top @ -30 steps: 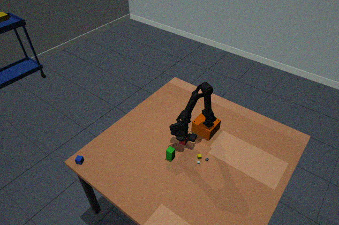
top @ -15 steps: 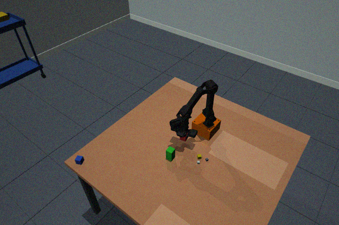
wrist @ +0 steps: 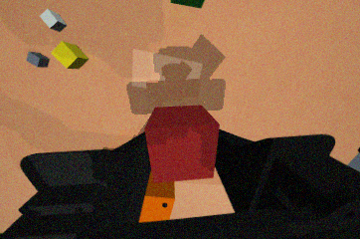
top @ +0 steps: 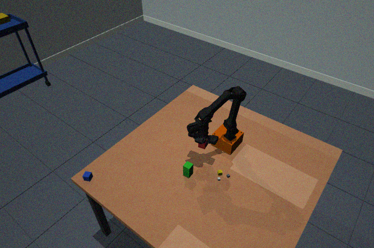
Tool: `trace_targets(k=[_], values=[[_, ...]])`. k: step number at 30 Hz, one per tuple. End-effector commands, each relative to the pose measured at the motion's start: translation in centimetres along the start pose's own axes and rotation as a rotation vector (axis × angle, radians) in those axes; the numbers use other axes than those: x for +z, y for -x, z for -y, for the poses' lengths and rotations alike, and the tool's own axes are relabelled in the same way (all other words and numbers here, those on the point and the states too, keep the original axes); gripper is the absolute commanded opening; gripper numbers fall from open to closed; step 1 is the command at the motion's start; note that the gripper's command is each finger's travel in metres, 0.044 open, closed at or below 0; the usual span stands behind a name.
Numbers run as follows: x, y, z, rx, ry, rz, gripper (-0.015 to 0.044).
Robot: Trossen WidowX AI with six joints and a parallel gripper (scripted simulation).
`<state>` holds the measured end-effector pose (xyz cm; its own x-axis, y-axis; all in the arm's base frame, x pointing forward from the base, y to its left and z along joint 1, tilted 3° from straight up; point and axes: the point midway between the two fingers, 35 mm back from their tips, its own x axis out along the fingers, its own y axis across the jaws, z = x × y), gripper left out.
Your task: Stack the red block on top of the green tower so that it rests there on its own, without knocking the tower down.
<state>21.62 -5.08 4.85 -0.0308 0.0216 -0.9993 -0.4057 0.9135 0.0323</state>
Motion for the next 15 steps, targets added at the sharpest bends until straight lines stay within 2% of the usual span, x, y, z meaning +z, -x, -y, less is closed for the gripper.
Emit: trace_targets(k=[1, 8, 15], values=[[0.1, 0.9, 0.0, -0.002, 0.003, 0.007, 0.0], [0.1, 0.9, 0.0, -0.003, 0.003, 0.007, 0.0], [2.5, 1.3, 0.8, -0.023, 0.001, 0.009, 0.0]])
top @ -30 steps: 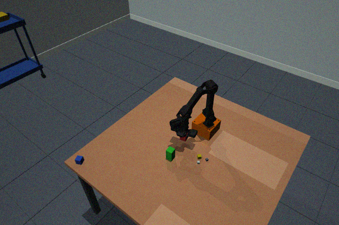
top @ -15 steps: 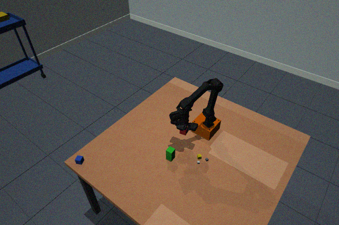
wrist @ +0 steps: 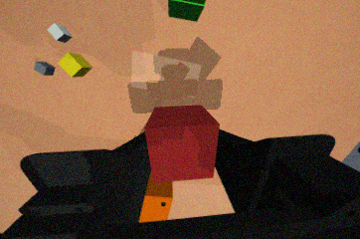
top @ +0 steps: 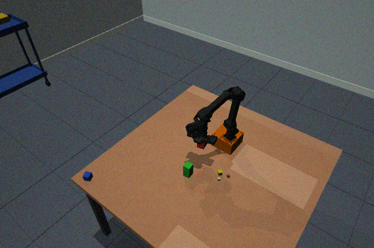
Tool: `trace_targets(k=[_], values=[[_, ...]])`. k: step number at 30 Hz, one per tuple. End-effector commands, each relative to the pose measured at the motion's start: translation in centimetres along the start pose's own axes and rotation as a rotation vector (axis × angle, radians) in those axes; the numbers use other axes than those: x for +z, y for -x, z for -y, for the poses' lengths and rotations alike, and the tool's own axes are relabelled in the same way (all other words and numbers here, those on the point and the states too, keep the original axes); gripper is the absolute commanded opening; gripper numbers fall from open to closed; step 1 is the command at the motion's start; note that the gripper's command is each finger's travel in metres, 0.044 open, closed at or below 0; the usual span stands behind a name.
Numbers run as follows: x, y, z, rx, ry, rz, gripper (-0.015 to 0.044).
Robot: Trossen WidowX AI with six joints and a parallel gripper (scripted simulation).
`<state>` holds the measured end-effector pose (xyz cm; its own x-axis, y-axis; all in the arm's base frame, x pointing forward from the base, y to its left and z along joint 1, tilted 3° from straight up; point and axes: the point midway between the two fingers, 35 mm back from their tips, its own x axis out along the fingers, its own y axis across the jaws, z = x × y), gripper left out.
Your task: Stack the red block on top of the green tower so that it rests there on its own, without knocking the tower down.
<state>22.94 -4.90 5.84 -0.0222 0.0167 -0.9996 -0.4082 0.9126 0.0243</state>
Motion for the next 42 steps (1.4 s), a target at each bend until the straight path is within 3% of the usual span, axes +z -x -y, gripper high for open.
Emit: trace_targets(k=[1, 34, 42], values=[[1.7, 0.3, 0.6, -0.017, -0.002, 0.003, 0.0], [15.1, 0.4, 2.2, 0.004, 0.001, 0.017, 0.0], [16.0, 0.7, 2.0, 0.005, 0.001, 0.018, 0.0]])
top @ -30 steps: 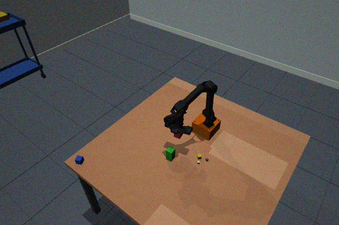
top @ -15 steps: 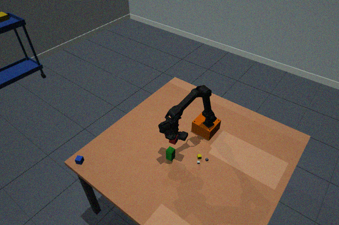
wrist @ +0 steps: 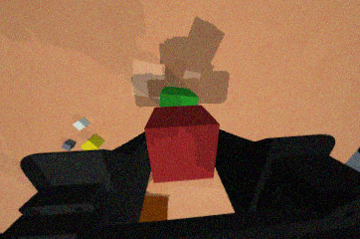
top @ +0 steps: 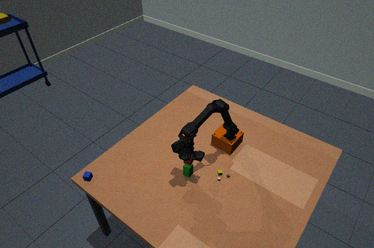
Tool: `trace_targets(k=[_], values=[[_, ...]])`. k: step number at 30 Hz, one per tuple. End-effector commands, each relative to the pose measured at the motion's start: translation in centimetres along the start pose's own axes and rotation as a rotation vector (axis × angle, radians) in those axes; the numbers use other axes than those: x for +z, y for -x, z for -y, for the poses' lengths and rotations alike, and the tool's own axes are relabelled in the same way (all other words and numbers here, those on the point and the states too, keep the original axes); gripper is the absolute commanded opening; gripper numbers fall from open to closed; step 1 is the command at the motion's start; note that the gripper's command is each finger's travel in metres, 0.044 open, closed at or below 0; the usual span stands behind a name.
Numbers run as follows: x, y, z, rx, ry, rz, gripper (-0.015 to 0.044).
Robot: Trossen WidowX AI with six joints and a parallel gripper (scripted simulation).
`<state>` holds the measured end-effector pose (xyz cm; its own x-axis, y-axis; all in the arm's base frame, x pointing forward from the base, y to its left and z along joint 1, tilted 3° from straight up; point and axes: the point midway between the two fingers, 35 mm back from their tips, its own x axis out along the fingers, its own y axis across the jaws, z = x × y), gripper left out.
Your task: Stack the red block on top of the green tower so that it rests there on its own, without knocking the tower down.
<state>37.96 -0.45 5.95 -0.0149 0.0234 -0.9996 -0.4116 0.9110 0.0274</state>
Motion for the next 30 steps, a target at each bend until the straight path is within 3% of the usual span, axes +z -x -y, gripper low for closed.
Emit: trace_targets(k=[1, 10, 30], values=[[0.5, 0.2, 0.0, 0.002, -0.003, 0.008, 0.0], [0.6, -2.7, -0.1, 0.002, -0.003, 0.008, 0.0], [0.5, -2.7, -0.1, 0.002, -0.003, 0.008, 0.0]])
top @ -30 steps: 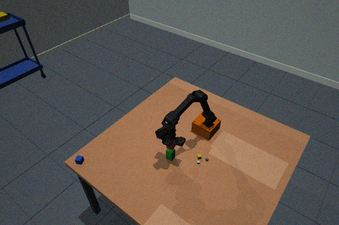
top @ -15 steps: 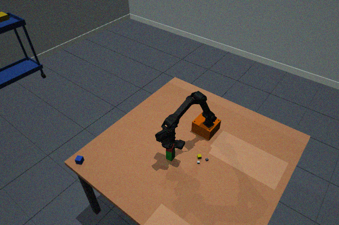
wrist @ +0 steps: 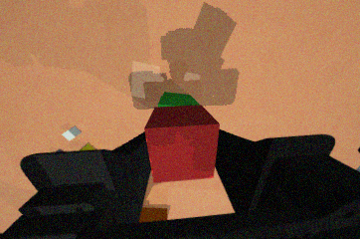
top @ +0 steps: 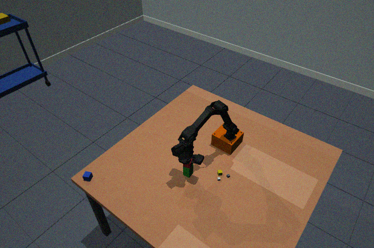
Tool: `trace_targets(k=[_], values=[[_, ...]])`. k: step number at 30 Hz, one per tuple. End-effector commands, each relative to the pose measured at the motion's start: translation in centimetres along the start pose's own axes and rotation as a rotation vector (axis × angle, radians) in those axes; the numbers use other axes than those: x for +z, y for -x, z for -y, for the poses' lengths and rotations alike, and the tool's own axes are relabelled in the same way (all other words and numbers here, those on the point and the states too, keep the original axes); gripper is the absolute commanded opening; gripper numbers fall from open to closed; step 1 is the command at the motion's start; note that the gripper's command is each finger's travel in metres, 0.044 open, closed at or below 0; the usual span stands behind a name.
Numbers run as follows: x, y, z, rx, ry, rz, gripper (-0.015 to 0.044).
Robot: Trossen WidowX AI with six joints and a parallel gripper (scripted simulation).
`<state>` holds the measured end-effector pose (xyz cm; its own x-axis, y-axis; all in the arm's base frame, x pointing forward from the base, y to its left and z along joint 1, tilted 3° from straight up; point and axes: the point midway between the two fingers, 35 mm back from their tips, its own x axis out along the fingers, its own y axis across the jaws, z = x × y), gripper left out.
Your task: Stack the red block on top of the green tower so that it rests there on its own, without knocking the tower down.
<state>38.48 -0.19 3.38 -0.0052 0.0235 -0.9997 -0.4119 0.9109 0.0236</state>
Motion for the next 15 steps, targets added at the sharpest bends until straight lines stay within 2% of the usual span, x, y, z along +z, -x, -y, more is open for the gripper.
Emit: trace_targets(k=[1, 15], values=[[-0.04, -0.15, -0.11, 0.006, -0.003, -0.001, 0.0], [-0.04, -0.29, -0.11, 0.006, -0.003, -0.001, 0.0]])
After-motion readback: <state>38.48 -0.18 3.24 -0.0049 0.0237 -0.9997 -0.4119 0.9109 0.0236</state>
